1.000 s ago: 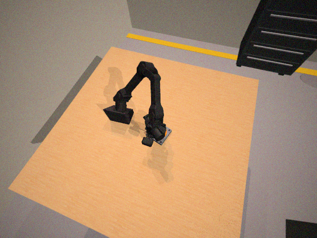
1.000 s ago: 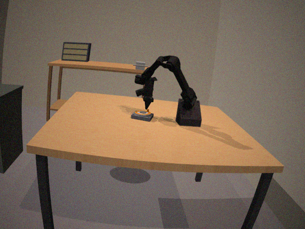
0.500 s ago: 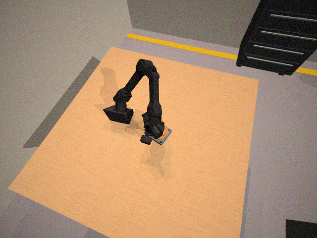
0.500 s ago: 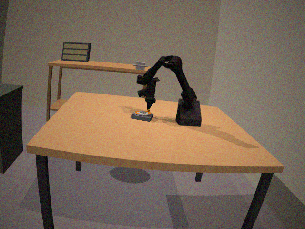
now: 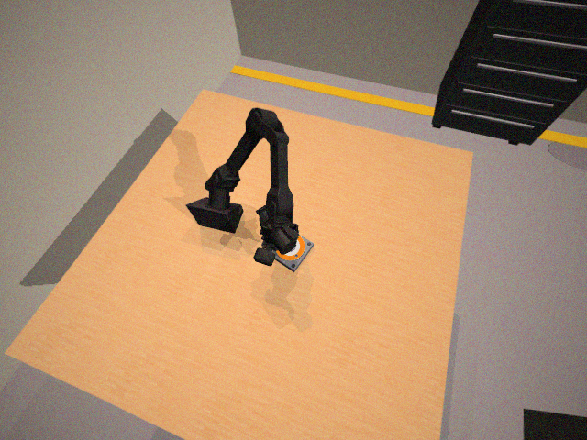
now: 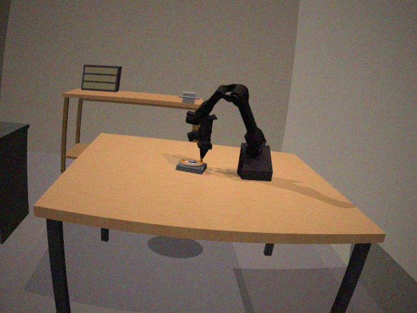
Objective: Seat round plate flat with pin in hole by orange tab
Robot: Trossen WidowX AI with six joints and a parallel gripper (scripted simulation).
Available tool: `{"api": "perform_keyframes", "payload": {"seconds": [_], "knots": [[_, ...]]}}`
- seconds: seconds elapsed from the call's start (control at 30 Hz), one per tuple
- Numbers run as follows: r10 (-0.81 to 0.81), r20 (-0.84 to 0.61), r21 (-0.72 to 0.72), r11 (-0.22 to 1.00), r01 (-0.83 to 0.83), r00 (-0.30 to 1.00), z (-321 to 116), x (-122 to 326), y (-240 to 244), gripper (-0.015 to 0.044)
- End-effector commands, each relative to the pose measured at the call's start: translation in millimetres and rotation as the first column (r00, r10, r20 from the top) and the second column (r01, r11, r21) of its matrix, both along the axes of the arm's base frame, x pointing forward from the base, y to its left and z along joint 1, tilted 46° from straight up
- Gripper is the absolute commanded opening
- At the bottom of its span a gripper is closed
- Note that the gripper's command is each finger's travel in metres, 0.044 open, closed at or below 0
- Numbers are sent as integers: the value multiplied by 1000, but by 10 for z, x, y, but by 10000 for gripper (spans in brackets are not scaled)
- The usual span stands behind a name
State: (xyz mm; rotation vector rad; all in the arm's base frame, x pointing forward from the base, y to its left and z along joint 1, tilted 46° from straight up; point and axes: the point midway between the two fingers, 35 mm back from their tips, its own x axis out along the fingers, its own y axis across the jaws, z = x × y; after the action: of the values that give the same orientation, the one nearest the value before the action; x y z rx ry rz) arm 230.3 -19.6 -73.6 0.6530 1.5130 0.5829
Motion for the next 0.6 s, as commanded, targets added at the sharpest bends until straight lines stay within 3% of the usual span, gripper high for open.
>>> {"api": "perform_keyframes", "payload": {"seconds": [0.0, 0.57], "knots": [[-1, -10, 8, 1000, 2, 1000, 23, -44, 51, 0], [-1, -10, 8, 1000, 2, 1000, 131, -81, 150, 0]]}}
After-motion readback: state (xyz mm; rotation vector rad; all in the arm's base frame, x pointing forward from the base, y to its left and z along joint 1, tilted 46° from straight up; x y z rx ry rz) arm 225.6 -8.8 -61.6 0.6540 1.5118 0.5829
